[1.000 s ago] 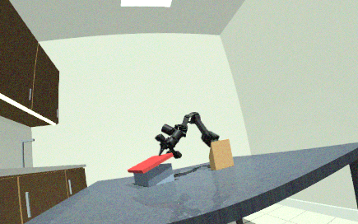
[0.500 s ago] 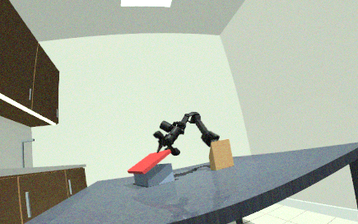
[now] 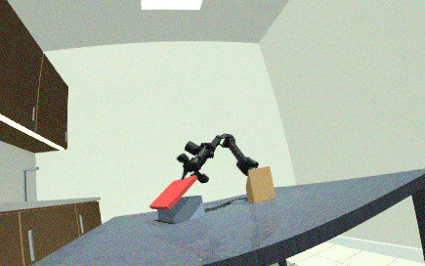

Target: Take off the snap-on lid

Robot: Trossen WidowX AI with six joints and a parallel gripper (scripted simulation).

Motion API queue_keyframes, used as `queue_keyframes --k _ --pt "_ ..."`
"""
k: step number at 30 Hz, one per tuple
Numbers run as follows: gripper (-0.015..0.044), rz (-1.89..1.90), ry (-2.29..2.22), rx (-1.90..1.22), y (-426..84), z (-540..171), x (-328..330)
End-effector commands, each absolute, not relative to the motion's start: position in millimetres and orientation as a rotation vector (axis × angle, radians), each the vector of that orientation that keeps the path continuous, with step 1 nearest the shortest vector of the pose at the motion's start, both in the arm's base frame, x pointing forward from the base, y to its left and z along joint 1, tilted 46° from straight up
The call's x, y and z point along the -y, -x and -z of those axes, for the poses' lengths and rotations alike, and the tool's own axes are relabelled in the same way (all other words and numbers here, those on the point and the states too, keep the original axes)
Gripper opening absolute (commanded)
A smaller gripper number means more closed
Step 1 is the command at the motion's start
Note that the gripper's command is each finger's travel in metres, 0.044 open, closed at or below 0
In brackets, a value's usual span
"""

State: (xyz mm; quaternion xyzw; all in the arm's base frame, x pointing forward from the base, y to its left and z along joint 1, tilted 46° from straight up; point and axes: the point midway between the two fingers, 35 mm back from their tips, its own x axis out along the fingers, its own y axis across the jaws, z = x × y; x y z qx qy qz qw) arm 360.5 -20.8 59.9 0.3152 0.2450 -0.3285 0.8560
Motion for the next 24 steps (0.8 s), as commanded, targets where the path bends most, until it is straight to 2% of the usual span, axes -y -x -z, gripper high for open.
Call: queue_keyframes --k 1,24 --pt "0.0 0.686 -0.665 -0.512 -367.3 -64.3 14.8" --pt "0.0 0.685 -0.667 -0.513 -382.5 -82.3 -7.4"
